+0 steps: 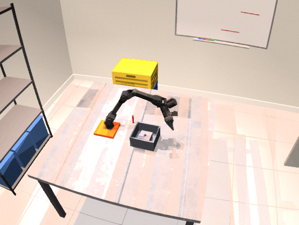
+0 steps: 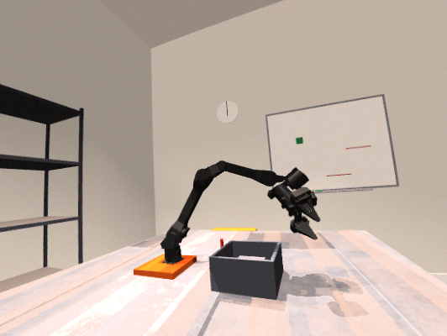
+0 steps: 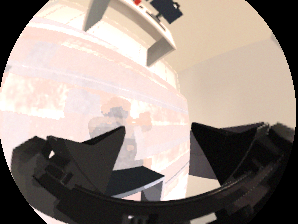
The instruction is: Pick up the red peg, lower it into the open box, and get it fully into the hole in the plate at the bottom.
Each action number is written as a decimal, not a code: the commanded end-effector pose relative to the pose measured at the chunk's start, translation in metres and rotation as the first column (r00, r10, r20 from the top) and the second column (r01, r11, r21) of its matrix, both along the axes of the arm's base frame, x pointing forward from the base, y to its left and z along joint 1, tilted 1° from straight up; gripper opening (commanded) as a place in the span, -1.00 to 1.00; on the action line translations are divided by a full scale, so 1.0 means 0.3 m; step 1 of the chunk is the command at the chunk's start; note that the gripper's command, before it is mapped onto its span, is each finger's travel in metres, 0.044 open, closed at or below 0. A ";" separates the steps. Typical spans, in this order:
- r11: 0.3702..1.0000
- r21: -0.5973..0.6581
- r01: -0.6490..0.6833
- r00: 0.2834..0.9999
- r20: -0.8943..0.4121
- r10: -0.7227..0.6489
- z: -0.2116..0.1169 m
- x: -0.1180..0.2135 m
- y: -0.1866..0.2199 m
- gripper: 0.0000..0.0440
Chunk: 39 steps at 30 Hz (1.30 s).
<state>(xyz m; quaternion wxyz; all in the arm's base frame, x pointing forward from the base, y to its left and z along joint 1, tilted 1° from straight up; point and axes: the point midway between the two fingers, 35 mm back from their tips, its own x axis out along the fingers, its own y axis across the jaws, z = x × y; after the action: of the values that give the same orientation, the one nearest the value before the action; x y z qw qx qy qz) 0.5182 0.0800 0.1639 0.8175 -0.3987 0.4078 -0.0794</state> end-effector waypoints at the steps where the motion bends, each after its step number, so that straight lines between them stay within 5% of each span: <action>1: 0.995 0.100 0.020 1.000 -0.011 -0.019 0.004 -0.080 0.064 1.00; 10: 0.919 0.368 0.145 0.989 -0.088 -0.121 0.022 -0.333 0.215 1.00; 20: 0.750 0.541 0.381 0.924 -0.260 -0.281 0.025 -0.641 0.299 1.00; 39: 0.379 0.478 0.792 0.606 -0.542 -0.583 -0.087 -1.146 0.282 1.00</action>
<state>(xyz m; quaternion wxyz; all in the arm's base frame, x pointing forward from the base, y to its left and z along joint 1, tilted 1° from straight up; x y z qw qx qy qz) 0.1866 0.1684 0.1457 0.7346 0.1244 0.6404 -0.1864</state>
